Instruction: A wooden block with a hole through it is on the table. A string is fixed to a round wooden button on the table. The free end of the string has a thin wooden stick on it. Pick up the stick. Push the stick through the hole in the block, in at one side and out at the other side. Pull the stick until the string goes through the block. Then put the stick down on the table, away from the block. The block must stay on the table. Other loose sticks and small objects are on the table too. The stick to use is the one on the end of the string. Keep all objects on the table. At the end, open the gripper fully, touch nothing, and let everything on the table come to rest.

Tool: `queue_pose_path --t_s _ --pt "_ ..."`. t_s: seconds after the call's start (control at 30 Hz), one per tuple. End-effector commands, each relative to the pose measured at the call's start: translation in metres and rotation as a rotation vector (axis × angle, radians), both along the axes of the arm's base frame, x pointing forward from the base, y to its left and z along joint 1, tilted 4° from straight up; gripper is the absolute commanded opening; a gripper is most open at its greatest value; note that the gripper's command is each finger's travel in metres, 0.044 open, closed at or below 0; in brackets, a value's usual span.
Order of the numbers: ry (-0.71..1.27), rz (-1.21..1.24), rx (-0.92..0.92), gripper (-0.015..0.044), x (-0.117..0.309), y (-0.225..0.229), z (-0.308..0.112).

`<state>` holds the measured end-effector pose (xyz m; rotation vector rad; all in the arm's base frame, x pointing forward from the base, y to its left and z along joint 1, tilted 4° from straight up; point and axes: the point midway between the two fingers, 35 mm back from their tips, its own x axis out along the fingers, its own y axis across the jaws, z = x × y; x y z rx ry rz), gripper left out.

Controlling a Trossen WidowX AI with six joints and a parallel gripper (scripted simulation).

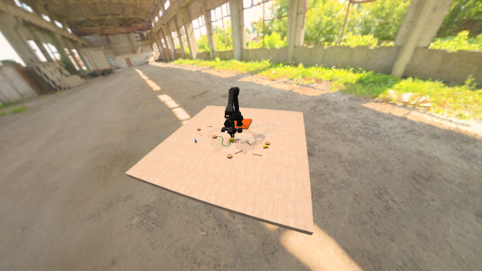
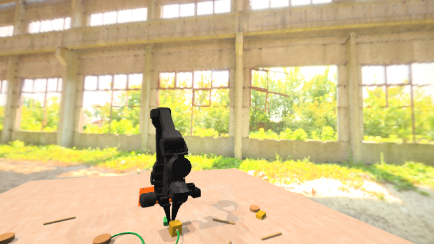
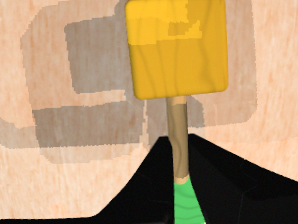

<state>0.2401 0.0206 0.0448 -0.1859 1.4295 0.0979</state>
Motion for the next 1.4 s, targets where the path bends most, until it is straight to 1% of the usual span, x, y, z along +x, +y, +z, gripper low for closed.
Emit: queue_pose_path --t_s 0.0,1.37 --pt "0.014 0.005 -0.003 0.0 -0.006 -0.001 -0.003" --pt "0.011 0.004 -0.004 0.0 -0.033 -0.006 -0.005"
